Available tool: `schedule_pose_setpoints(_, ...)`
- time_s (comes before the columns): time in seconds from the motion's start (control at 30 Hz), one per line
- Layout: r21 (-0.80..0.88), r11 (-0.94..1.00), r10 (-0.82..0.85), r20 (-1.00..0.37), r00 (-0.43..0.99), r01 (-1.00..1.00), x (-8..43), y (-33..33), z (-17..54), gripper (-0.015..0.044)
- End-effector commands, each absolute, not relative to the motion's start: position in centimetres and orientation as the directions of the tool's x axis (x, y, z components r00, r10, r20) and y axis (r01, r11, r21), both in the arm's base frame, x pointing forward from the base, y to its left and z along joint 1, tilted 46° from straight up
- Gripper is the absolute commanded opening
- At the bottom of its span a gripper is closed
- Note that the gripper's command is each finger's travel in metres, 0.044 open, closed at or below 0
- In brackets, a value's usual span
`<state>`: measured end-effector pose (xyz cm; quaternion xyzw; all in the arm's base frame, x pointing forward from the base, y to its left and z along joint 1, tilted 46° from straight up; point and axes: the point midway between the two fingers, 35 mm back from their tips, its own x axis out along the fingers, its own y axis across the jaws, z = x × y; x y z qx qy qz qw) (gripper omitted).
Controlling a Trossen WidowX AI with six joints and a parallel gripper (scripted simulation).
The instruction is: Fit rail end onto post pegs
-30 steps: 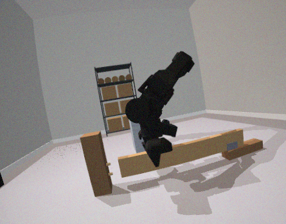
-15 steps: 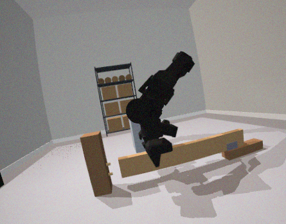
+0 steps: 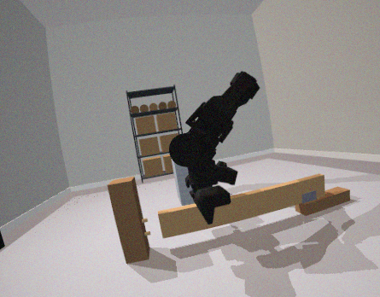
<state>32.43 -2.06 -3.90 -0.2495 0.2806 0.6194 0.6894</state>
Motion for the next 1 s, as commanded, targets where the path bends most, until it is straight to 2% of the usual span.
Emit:
schedule_pose_setpoints(0.0, -0.011, 0.114, 0.711, -0.697, 0.09, -0.993, 32.76, -2.38, -3.4, 0.0)
schedule_pose_setpoints(0.97, -0.011, 0.114, 0.711, -0.697, 0.09, -0.993, 32.77, -2.33, -3.31, 0.0)
